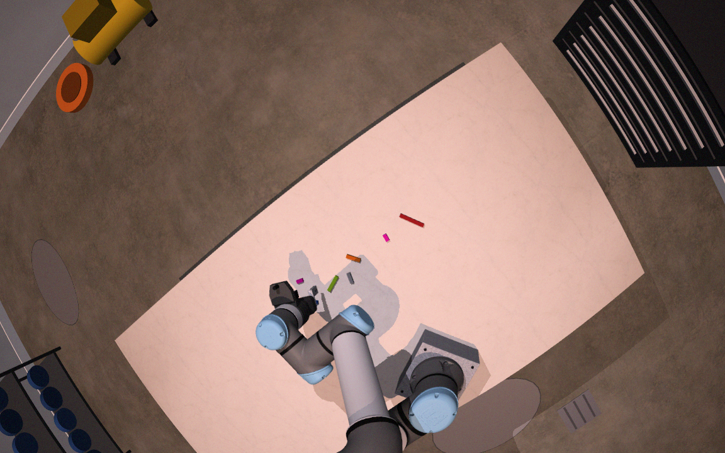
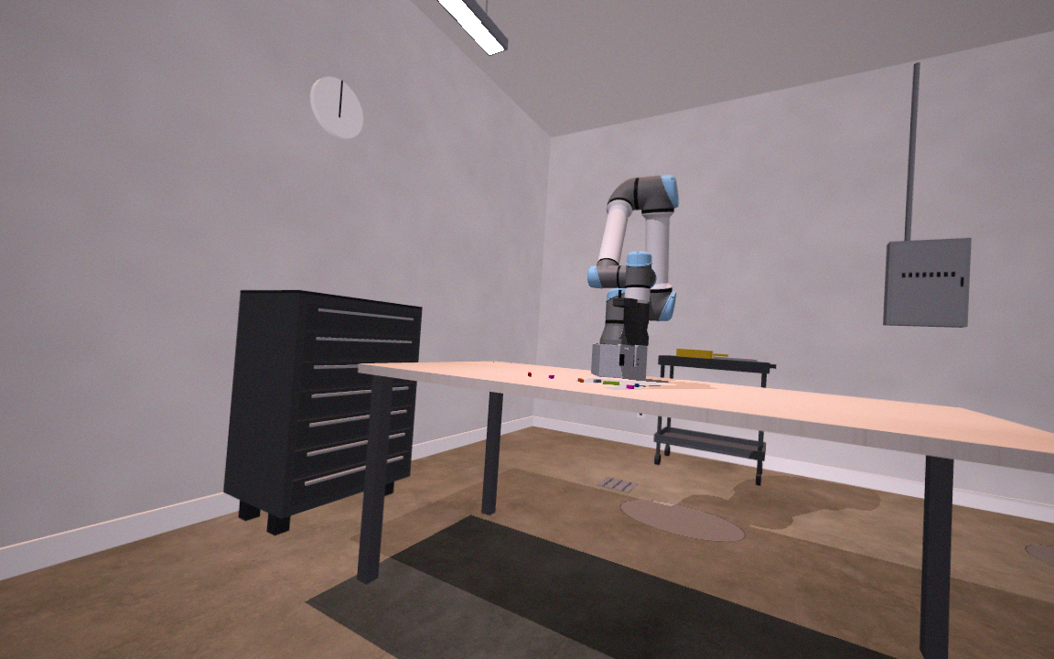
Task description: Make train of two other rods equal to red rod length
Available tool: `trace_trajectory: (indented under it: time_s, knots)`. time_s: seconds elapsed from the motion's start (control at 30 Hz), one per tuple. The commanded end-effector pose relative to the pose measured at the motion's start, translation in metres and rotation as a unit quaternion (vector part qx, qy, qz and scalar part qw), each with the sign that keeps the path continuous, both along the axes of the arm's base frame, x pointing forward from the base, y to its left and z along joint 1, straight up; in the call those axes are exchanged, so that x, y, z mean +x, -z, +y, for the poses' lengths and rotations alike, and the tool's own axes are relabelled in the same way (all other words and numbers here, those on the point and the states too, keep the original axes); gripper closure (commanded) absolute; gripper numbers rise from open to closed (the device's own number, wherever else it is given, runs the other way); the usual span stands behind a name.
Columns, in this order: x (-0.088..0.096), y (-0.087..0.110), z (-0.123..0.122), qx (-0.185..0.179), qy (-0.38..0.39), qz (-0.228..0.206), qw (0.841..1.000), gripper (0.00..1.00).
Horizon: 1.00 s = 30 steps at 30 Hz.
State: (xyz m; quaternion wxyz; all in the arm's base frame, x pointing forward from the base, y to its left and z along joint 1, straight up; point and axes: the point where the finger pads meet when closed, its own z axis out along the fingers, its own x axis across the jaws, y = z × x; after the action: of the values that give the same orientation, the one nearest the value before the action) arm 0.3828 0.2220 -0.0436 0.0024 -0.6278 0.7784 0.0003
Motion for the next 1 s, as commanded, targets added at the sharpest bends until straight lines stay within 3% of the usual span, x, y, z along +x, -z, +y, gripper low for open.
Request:
trace_trajectory:
  time_s: [0.0, 0.47, 0.97]
  knots:
    - [0.0020, -0.0003, 0.0046, -0.004, 0.079, -0.001, 0.997, 0.00]
    - [0.0024, 0.0000, 0.0126, -0.003, 0.196, -0.001, 0.981, 0.00]
    - [0.0023, 0.0001, 0.0141, -0.003, 0.216, -0.001, 0.976, 0.00]
